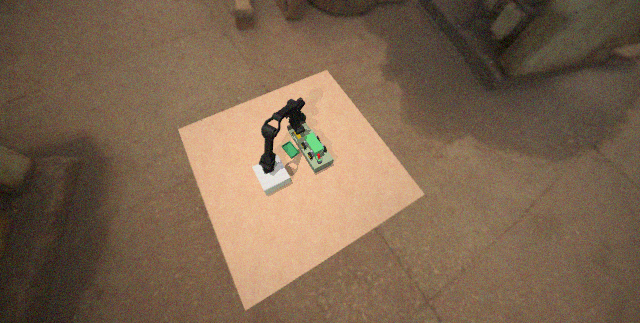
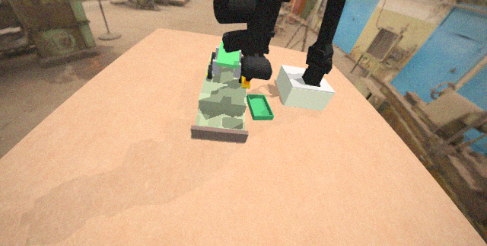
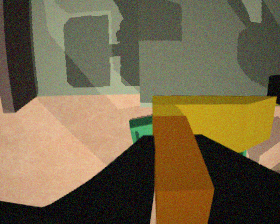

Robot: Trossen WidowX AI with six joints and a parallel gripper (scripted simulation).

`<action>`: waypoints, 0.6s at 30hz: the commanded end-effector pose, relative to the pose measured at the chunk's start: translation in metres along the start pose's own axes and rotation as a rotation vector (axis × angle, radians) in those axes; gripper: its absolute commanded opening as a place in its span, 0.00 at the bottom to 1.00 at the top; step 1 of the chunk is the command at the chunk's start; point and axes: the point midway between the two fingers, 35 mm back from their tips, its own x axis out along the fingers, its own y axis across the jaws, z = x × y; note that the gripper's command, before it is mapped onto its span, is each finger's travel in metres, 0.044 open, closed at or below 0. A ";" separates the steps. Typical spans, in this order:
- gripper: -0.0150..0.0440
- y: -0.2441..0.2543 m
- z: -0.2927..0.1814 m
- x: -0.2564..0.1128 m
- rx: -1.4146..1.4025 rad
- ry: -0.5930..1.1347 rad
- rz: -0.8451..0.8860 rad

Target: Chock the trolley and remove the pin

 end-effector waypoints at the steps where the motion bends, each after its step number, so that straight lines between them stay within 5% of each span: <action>1: 0.25 0.000 0.002 0.006 -0.003 -0.006 0.000; 18: 0.25 0.001 0.003 0.051 -0.003 -0.006 0.000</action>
